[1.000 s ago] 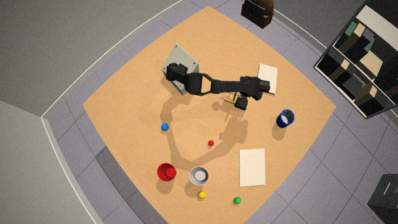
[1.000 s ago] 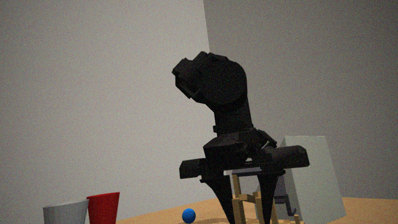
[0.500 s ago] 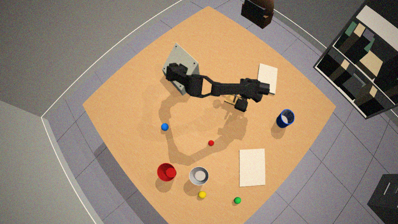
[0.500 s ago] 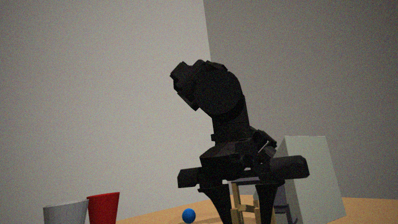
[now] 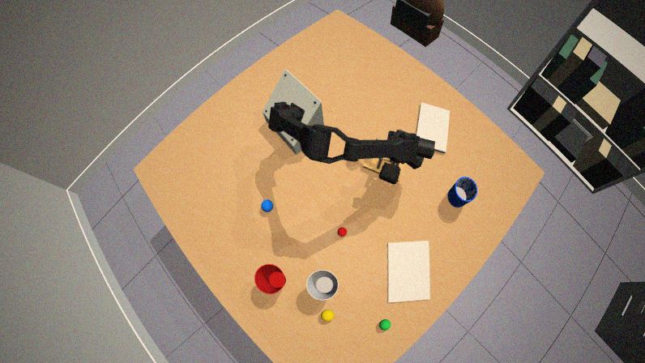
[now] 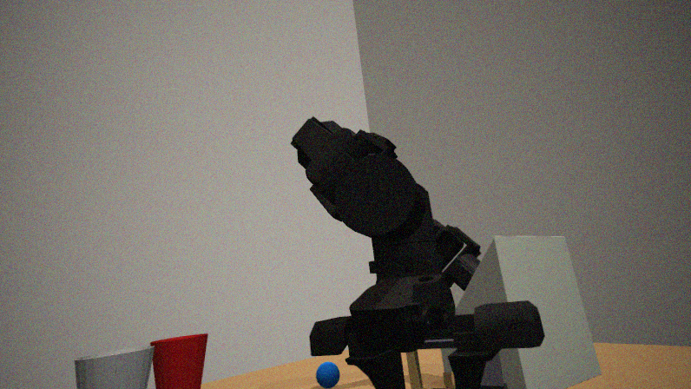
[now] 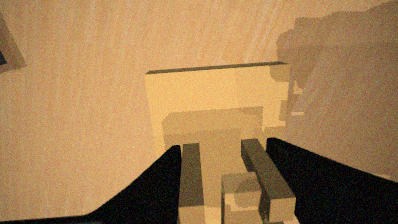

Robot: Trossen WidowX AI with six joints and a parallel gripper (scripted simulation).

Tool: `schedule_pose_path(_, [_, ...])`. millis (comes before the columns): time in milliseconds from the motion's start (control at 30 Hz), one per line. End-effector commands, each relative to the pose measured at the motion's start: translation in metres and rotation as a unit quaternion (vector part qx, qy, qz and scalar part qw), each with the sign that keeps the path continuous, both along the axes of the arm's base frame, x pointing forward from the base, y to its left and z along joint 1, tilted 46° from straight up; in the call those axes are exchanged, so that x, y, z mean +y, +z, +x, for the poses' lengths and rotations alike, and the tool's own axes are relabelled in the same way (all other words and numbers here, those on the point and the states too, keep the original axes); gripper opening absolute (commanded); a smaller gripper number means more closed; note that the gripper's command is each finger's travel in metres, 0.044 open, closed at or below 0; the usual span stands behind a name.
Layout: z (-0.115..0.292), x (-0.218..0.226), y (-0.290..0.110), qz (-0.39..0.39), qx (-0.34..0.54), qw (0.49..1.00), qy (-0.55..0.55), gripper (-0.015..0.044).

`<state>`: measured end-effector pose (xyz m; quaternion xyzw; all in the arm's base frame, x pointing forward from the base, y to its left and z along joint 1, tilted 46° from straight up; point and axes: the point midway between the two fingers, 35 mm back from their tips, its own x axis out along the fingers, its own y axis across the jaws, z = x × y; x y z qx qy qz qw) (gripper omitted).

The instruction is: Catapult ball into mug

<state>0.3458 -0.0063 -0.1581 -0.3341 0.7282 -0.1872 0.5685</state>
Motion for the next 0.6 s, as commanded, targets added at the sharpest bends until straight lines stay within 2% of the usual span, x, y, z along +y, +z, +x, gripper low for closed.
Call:
schedule_pose_path(0, [-0.0015,-0.004,-0.0037,-0.002,0.001,1.0,0.004,0.0])
schedule_pose_path(233, [-0.0008,-0.0025,-0.0023,0.0,0.0,1.0,0.0,0.0])
schedule_pose_path(567, [-0.0008,-0.0025,-0.0023,0.0,0.0,1.0,0.0,0.0263])
